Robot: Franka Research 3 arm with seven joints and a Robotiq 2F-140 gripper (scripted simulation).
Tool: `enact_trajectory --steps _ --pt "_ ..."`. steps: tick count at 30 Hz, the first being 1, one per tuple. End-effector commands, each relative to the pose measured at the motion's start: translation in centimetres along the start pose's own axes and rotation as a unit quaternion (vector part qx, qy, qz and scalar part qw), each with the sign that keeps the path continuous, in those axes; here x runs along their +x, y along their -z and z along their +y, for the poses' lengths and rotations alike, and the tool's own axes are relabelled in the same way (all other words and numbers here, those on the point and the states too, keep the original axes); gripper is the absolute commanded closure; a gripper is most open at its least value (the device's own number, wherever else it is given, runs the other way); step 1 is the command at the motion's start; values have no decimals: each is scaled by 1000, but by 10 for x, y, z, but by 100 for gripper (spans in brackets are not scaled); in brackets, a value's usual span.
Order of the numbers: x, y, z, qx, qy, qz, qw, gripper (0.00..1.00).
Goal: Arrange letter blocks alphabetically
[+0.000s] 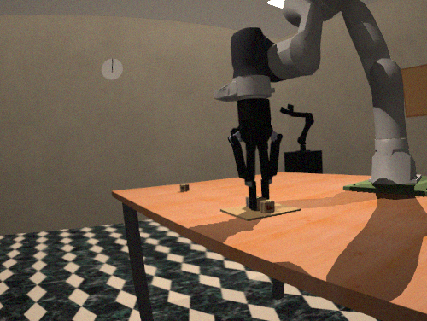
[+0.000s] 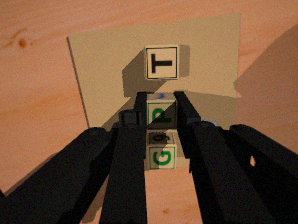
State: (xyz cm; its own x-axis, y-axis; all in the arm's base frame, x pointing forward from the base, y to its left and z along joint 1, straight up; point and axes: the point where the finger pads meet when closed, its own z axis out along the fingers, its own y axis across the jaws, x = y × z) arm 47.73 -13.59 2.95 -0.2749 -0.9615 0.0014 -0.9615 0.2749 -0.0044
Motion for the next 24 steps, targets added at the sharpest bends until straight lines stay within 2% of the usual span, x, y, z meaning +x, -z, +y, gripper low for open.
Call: enact_trajectory --steps 1,6,13,24 --pt "0 0 -1 1 -1 0 1000 78" --pt "0 0 -1 1 -1 0 1000 78" --pt "0 0 -1 1 -1 0 1000 72" --pt "0 0 -1 1 -1 0 1000 68"
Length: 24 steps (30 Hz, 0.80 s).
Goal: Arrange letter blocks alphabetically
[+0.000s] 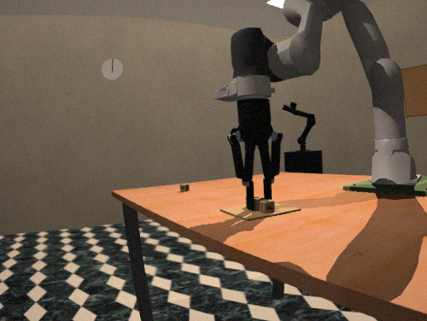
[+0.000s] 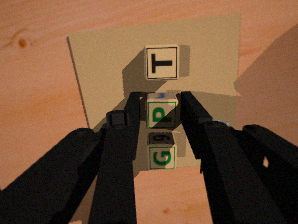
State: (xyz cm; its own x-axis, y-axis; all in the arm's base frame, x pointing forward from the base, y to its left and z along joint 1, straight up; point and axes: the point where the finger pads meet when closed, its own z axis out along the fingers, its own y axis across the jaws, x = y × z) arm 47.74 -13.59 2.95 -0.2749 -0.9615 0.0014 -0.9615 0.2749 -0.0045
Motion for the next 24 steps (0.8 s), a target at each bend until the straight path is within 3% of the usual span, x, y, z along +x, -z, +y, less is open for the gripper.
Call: enact_trajectory --steps 1,12,24 --pt "0 0 -1 1 -1 0 1000 68" --pt "0 4 -1 1 -1 0 1000 68" --pt "0 62 0 1 -1 0 1000 68"
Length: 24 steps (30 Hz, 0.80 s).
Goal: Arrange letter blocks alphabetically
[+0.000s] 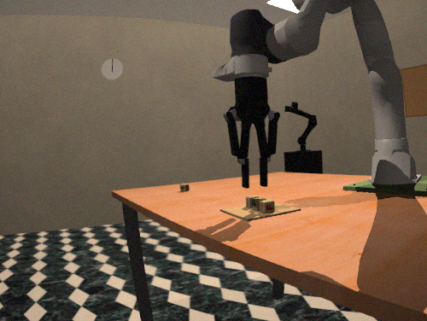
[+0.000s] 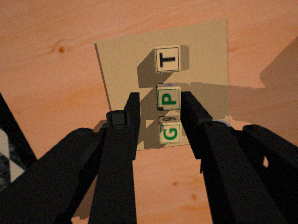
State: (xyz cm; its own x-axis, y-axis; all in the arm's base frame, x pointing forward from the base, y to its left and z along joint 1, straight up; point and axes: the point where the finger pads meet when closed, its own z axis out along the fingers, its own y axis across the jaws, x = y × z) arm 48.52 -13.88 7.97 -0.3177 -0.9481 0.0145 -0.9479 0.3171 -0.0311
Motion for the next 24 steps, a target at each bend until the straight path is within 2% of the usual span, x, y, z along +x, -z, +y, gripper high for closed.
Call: enact_trajectory --steps 1,9,15,16,24 --pt "0 13 8 -12 21 -7 1000 68" --pt "0 36 7 -12 21 -7 1000 68" --pt "0 40 7 -12 21 -7 1000 68" --pt "0 40 7 -12 21 -7 1000 0" --pt "0 40 7 -12 21 -7 1000 0"
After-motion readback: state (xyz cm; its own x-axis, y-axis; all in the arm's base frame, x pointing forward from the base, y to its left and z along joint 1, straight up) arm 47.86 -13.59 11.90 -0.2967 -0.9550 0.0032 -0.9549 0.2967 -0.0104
